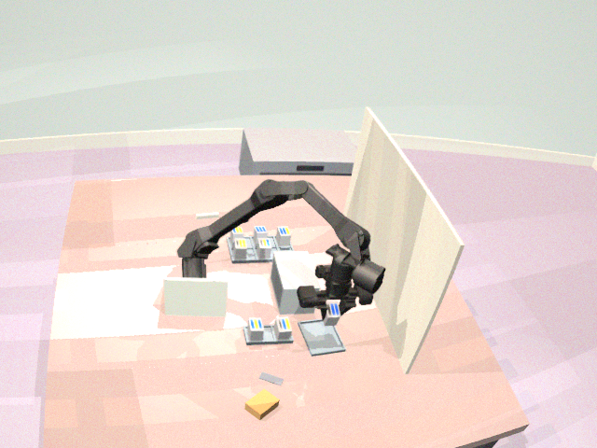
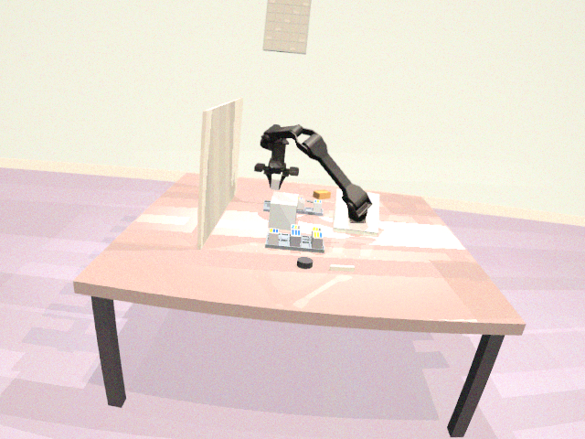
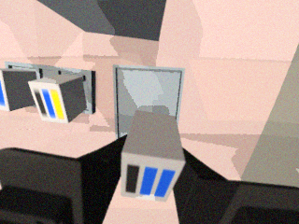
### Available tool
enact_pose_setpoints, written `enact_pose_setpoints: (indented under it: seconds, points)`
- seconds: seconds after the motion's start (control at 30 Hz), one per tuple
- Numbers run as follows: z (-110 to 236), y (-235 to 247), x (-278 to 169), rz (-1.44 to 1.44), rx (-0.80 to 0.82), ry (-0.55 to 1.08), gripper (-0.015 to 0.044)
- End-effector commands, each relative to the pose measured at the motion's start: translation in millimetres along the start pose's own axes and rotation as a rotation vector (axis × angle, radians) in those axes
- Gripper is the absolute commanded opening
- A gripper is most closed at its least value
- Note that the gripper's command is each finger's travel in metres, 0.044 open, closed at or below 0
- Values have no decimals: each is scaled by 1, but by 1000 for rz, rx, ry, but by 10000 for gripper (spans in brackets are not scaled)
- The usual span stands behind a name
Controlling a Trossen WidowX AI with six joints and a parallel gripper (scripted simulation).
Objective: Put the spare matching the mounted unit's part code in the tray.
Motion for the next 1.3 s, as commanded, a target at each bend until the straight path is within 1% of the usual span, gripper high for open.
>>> enact_pose_setpoints:
  seconds: [0.0,1.27]
  points:
    - [-4,1,1,-7,1,-6,0]
    - [-31,3,2,-6,3,-9,0]
Point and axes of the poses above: the point midway between the two fingers, 35 mm back from their tips, its own z axis back along the fingers, its own y axis across the jaws, x = y × z, the point moved 8 cm from there along z, back along the fingers, and after that the axes turned 2 degrees about -z, right-handed, at the moved point
